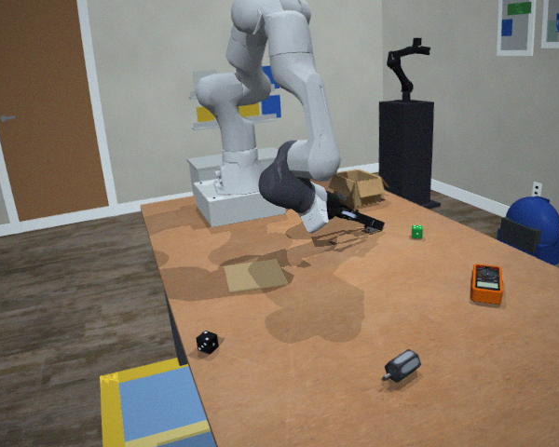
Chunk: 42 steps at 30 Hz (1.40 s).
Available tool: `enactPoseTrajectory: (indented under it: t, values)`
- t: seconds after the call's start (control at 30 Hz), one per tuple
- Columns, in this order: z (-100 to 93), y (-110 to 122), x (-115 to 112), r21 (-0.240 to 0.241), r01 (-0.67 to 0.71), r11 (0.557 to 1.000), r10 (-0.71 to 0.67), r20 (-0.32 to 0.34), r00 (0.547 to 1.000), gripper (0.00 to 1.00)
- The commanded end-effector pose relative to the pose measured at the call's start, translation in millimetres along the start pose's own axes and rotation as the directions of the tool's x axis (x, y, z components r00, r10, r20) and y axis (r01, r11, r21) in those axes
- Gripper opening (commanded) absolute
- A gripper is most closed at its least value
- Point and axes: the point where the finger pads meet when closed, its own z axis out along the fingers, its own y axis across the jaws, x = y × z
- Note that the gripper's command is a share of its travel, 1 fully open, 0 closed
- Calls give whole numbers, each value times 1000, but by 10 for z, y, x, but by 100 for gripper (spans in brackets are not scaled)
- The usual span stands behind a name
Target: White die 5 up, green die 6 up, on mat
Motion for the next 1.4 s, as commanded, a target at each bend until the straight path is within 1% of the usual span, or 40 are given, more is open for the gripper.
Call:
enactPoseTrajectory:
  t: [0.0, 1.17, 1.27, 1.37]
  values:
    - [5, -14, -7, 2, 4, 1000, -4, 3, 1000, 35]
    - [5, -14, -7, 2, 4, 1000, -4, 3, 1000, 35]
    - [-13, -14, -7, 2, 4, 1000, -4, 3, 1000, 35]
    - [-72, -14, -7, 2, 4, 1000, -4, 3, 1000, 35]
